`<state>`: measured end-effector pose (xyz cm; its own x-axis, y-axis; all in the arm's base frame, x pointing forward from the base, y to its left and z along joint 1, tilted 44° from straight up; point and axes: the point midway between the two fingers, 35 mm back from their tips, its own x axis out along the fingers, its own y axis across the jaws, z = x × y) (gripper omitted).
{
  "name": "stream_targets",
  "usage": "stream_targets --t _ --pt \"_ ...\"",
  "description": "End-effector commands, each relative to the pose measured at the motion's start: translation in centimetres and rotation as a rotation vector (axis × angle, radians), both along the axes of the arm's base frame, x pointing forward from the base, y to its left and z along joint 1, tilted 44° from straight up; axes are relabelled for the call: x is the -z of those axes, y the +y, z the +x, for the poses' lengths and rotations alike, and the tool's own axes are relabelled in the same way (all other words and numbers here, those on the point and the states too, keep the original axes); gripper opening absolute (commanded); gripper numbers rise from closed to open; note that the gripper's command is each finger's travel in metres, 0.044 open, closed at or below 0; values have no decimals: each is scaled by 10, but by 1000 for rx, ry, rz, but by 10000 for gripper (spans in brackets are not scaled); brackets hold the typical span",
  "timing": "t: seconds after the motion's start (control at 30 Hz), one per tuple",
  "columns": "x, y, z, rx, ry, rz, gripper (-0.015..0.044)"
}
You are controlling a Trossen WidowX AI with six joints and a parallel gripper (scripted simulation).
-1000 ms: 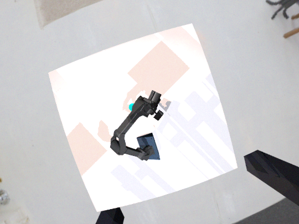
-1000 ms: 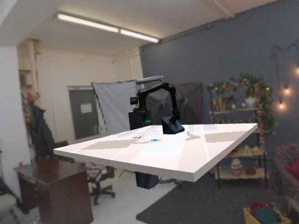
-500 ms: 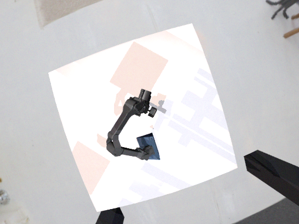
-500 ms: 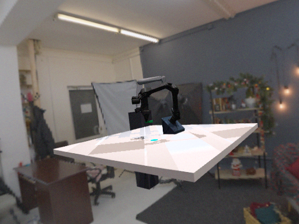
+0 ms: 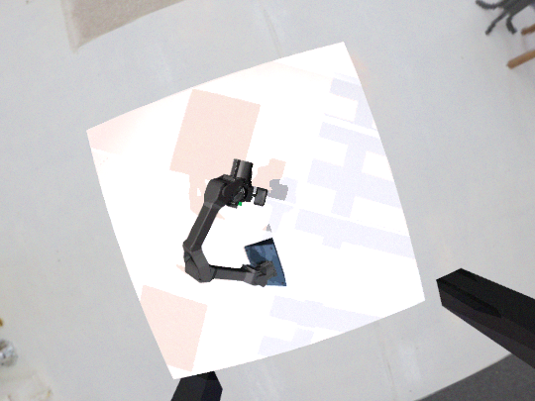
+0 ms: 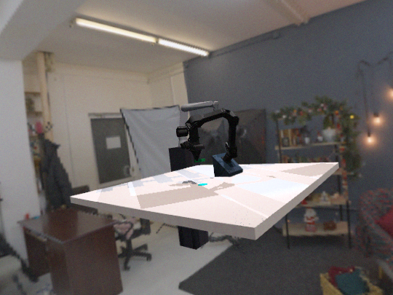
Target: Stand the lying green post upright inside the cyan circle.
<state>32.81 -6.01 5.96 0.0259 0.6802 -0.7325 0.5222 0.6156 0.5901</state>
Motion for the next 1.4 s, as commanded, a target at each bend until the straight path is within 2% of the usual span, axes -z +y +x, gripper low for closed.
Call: stream_targets --t 0.0,0.37,1.37 --pt "-11 9 4 -44 -49 4 23" --pt "-25 25 8 -112 -110 10 23" --pt "1 30 8 -118 -154 -163 23"
